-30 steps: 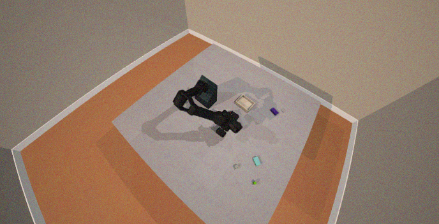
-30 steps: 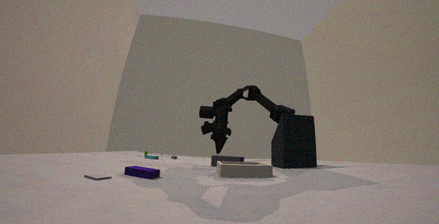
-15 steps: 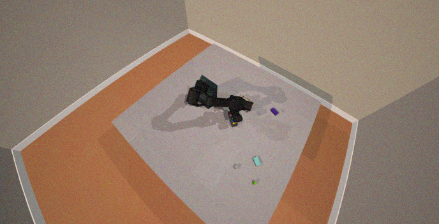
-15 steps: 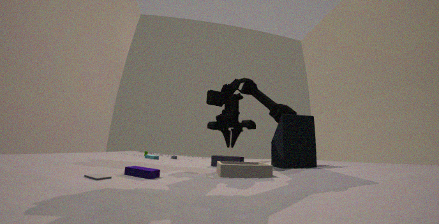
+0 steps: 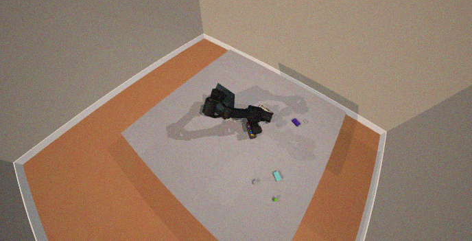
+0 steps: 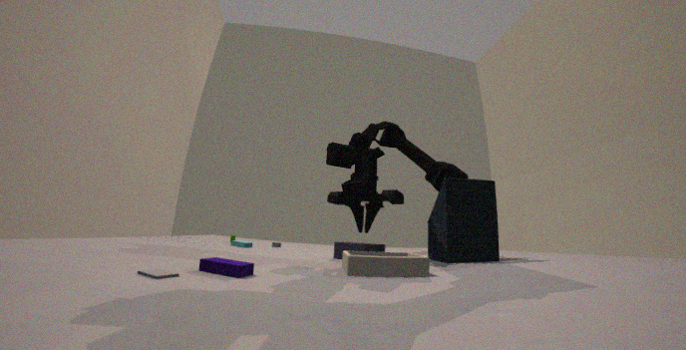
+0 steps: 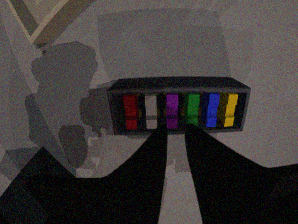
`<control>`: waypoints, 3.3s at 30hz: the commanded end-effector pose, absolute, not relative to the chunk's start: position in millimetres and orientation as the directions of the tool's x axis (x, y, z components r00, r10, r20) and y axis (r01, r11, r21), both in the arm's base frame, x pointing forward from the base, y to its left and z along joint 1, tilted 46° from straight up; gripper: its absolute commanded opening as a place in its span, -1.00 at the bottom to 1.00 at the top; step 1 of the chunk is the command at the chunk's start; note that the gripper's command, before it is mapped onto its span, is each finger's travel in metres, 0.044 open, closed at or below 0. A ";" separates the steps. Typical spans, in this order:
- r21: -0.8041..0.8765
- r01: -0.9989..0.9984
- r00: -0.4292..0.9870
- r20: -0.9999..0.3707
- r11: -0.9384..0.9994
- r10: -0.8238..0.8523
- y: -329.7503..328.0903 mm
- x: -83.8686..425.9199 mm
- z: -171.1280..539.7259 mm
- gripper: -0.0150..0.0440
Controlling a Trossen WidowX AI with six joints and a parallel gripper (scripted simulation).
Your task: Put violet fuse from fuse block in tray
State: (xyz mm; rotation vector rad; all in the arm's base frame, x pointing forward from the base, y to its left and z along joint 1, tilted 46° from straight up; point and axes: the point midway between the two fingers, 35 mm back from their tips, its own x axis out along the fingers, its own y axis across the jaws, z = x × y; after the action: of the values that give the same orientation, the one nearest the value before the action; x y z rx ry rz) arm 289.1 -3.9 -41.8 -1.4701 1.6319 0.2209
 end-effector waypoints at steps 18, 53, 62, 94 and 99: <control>-0.416 -0.868 0.114 -0.697 0.270 -0.708 -18.8 291.4 -56.2 -0.29; -0.417 -0.866 0.112 -0.699 0.276 -0.706 -26.5 292.3 -64.0 -0.49; -0.417 -0.866 0.112 -0.699 0.276 -0.706 -23.5 292.1 -61.3 -0.49; -0.416 -0.867 0.113 -0.699 0.274 -0.706 -12.1 290.9 -50.6 -0.49; -0.416 -0.867 0.113 -0.699 0.273 -0.706 -10.3 290.6 -48.9 -0.49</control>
State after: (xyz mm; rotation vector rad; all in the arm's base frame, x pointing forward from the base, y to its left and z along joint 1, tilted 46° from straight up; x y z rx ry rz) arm 290.8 -12.0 -49.9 -1.4806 1.6333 0.2238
